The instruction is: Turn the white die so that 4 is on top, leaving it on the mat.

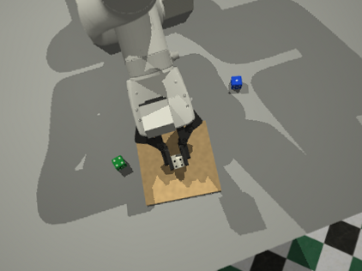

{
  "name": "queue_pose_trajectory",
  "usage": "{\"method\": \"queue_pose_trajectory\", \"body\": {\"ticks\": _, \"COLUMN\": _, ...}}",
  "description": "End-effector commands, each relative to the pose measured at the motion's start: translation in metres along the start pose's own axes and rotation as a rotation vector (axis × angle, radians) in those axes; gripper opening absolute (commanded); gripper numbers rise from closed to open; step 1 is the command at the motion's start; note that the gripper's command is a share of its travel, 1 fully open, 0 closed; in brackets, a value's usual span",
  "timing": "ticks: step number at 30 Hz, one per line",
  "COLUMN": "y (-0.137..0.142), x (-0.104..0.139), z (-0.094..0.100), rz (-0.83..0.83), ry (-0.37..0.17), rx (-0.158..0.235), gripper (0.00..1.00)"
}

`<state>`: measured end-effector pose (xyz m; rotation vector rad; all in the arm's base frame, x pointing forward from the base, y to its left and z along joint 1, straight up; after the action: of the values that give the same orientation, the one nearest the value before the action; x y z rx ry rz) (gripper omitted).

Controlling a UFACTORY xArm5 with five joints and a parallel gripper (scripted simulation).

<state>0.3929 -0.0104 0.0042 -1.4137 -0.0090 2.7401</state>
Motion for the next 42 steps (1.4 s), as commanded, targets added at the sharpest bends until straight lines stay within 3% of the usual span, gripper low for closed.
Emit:
{"method": "queue_pose_trajectory", "body": {"ticks": 1, "y": 0.0000, "x": -0.0007, "z": 0.0001, "rz": 0.000, "ry": 0.002, "rx": 0.000, "gripper": 0.15}}
{"method": "queue_pose_trajectory", "body": {"ticks": 42, "y": 0.0001, "x": 0.0081, "z": -0.0061, "rz": 0.000, "ry": 0.002, "rx": 0.000, "gripper": 0.15}}
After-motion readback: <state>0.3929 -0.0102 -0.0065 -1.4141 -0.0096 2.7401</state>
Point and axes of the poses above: the point where the finger pads meet when closed, its own z axis back along the fingers, its own y axis across the jaws, x = y × z, the point moved 5 cm from there along z, back along the fingers, and after that the axes turned 2 degrees about -z, right-handed, at the moved point
